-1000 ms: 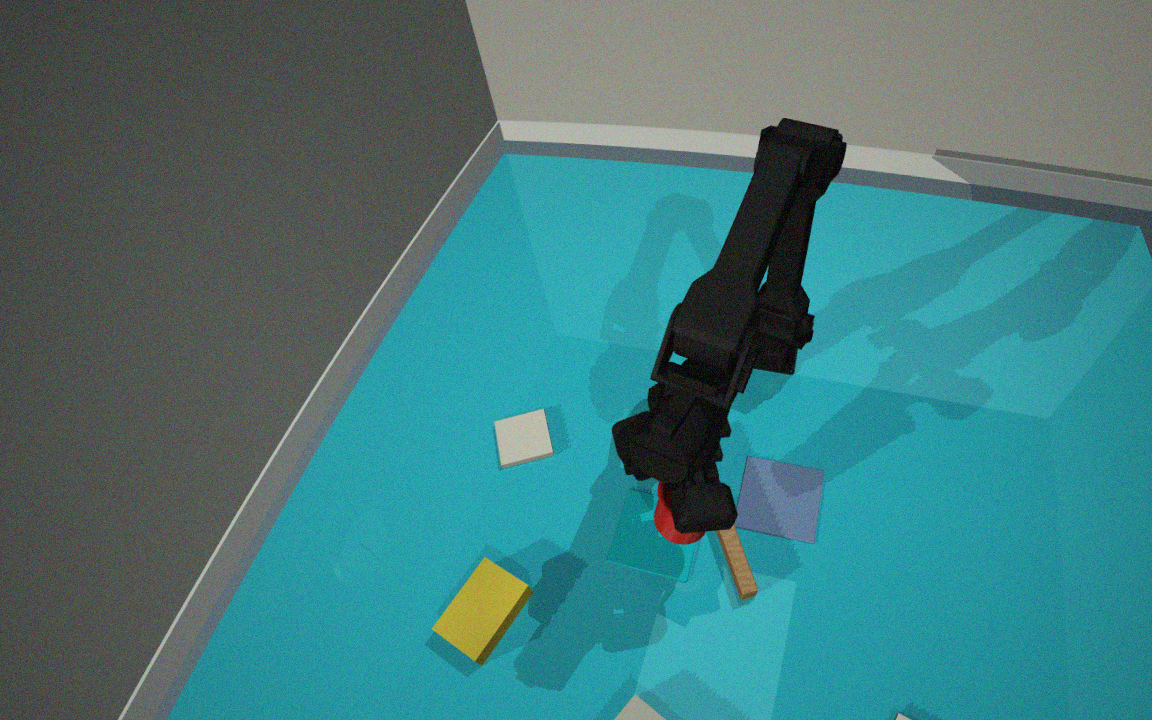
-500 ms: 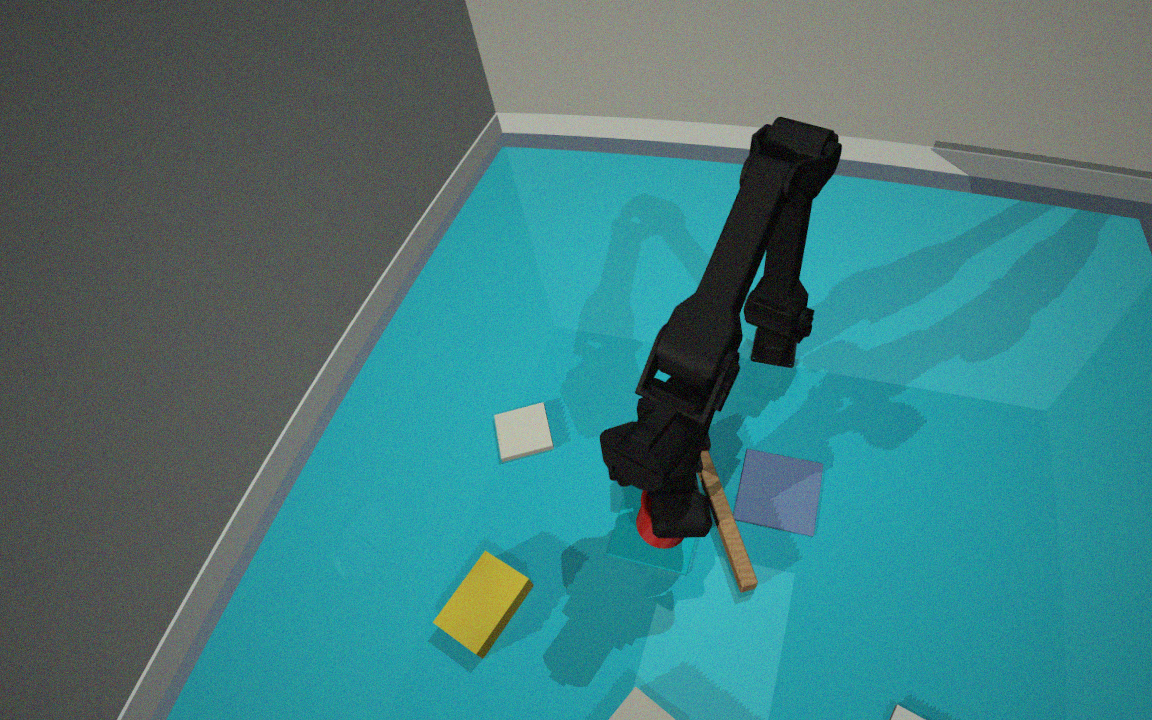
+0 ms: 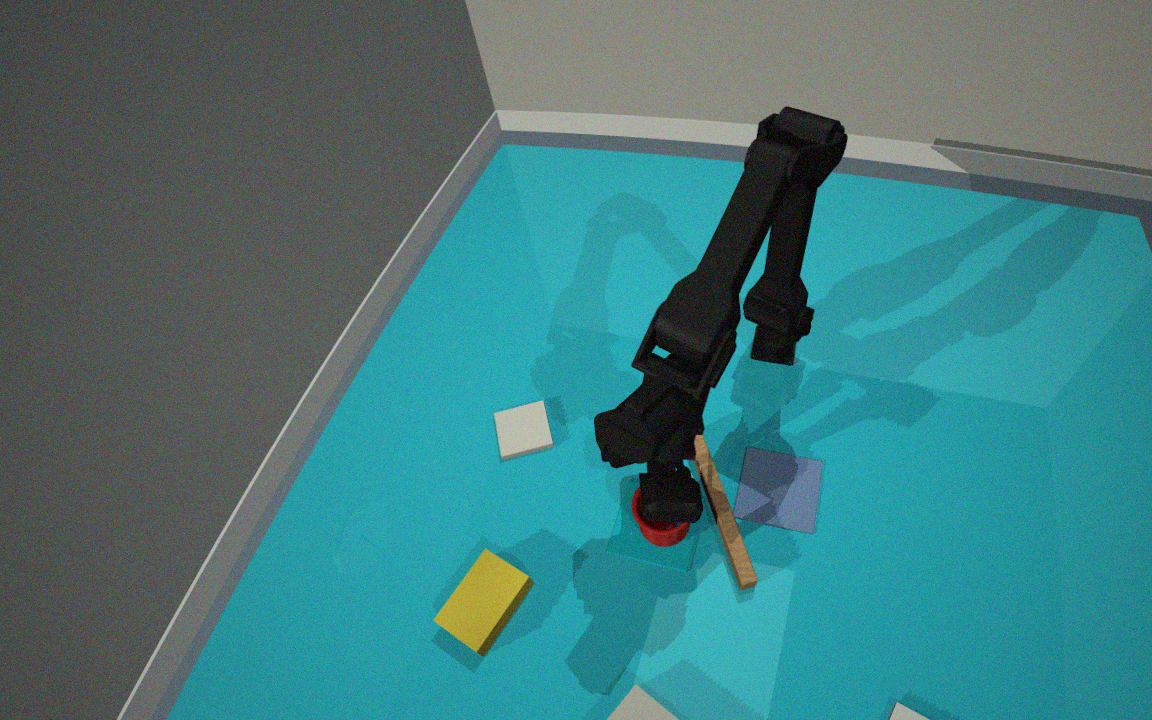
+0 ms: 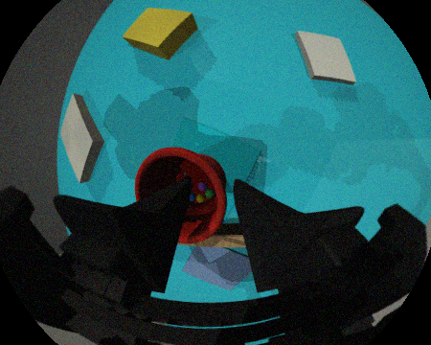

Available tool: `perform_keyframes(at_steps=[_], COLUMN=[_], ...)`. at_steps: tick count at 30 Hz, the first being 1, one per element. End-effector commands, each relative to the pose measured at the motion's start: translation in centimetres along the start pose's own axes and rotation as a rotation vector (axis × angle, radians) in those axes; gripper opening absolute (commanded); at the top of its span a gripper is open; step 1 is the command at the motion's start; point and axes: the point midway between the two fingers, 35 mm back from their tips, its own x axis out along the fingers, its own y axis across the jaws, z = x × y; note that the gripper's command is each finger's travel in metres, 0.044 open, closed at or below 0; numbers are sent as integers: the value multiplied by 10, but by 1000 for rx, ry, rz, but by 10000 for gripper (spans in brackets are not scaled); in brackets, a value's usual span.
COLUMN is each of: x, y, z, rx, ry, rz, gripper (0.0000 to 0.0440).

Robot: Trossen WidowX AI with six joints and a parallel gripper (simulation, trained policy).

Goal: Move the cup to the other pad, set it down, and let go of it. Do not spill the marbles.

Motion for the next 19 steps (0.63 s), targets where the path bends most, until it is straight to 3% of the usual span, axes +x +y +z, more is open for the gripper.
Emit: perform_keyframes(at_steps=[1, 14, 19], x=[-5, -48, -62], y=[-2, 2, 3], z=[0, 18, 28], rx=[2, 35, 53], ry=[3, -52, -75], rz=[13, 99, 120], gripper=[185, 260, 367])
